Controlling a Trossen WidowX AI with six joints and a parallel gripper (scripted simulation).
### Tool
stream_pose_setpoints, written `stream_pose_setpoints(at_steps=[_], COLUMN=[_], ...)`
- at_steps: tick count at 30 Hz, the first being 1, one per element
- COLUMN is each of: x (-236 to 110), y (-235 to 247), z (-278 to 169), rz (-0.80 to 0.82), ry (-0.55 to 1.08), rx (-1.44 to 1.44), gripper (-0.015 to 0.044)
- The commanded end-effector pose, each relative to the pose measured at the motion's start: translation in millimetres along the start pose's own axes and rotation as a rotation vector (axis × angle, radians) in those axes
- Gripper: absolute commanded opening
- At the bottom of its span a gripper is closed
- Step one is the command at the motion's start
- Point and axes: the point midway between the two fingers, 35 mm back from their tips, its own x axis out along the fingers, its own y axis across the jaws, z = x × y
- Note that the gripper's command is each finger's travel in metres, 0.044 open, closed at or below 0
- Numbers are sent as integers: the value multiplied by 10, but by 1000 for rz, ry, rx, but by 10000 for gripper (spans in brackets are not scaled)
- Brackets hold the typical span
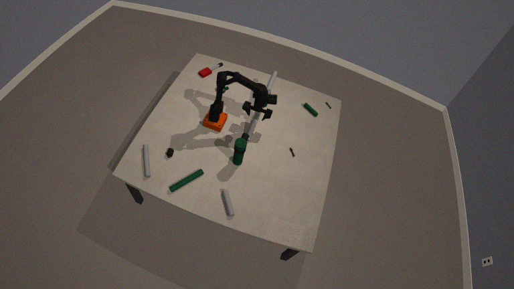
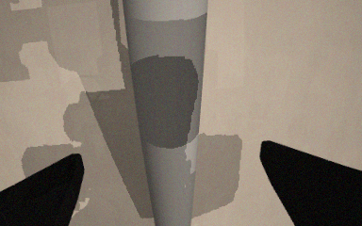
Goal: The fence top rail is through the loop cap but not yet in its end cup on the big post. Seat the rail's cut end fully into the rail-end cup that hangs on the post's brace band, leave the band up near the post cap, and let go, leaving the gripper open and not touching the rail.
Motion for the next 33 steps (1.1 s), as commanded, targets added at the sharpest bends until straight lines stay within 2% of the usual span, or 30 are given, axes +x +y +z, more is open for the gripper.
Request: stream_pose_setpoints(at_steps=[1,33], x=[96,572], y=[23,46], z=[-1,-7], rz=[15,15], ry=[1,1], rx=[-6,-6], gripper=[440,440])
